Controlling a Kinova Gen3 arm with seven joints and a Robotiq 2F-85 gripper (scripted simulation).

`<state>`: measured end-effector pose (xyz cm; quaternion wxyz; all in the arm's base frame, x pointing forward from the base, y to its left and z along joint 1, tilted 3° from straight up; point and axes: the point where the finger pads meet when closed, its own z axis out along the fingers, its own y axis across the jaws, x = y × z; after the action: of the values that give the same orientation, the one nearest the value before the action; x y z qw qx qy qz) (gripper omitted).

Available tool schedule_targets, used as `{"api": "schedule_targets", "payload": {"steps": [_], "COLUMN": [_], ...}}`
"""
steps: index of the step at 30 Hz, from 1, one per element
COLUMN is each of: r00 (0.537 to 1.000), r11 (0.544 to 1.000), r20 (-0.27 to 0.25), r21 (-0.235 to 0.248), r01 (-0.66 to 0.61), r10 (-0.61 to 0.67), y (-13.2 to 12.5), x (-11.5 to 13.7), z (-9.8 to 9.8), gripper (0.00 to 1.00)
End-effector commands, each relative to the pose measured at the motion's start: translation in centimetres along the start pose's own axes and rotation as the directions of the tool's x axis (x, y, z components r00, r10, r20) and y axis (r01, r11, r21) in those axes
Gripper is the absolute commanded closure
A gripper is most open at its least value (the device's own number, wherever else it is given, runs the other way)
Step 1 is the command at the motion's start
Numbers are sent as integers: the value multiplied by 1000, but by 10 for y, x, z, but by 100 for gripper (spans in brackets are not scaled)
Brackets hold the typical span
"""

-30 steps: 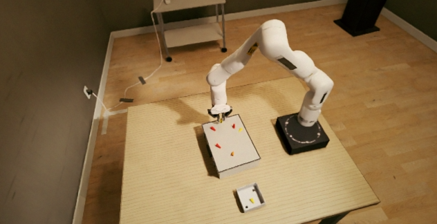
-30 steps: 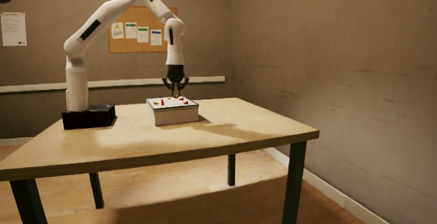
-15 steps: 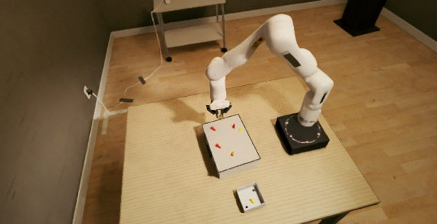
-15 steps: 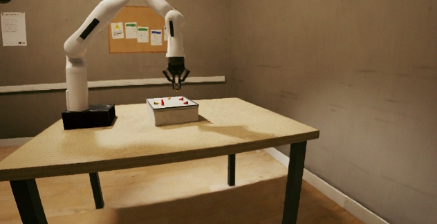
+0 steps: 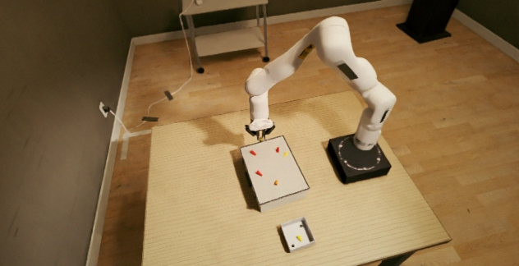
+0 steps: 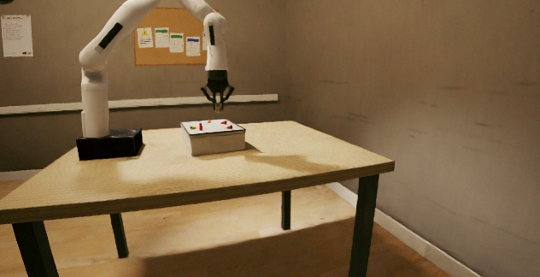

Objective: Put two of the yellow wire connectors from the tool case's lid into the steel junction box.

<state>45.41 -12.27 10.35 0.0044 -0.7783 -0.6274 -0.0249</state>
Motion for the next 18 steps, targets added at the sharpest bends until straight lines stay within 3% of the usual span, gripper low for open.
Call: {"api": "schedule_targets", "payload": {"steps": [1, 13, 18], "r00": [1000, 1000, 1000], "r11": [1000, 1000, 1000], "r20": [-1, -1, -1], "r21": [-2, -2, -2], "r01": [3, 3, 3], "r10": [-3, -3, -3], "y": [-1, -10, -17], "x": [5, 37, 64], "z": [-1, -1, -1], "gripper": [82, 82, 82]}}
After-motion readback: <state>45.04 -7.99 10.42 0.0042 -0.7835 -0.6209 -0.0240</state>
